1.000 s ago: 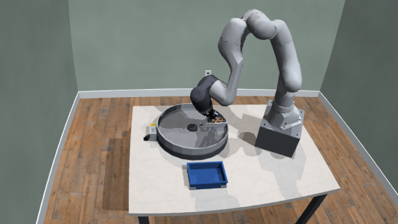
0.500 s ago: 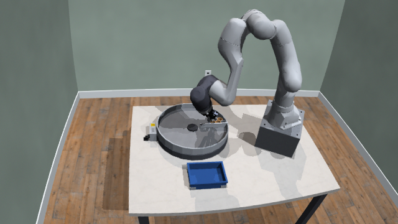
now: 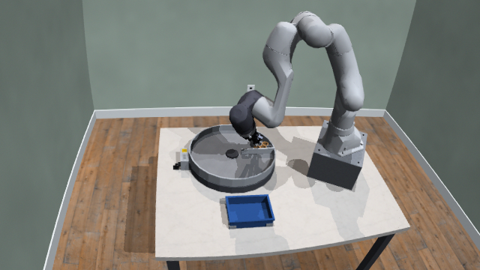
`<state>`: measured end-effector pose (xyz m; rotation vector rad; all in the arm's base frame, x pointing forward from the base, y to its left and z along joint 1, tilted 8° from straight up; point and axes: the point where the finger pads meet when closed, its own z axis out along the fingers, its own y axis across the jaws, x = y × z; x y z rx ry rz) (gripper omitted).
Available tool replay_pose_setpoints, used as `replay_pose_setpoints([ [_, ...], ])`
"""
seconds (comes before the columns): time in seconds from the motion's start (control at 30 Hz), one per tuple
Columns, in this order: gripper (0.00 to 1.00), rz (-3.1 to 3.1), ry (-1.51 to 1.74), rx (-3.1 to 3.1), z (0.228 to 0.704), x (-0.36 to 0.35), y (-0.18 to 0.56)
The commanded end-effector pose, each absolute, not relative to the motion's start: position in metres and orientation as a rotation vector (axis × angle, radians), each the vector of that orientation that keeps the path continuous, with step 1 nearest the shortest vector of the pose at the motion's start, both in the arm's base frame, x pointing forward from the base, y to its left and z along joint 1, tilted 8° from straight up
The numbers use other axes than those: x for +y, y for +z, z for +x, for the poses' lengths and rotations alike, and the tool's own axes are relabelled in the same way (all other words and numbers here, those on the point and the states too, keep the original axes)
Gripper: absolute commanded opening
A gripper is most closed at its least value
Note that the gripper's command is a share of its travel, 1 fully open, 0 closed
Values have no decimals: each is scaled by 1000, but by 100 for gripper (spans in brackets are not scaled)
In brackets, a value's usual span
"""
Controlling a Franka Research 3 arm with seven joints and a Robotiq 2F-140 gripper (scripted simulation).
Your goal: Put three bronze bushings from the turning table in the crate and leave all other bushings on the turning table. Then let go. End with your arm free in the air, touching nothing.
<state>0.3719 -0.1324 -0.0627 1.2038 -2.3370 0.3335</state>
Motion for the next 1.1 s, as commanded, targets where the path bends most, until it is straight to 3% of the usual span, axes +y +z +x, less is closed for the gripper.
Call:
replay_pose_setpoints([
  [0.0,6,1199,338,-2342,373,-133,-63],
  [1.07,6,1200,338,-2342,374,-132,-74],
])
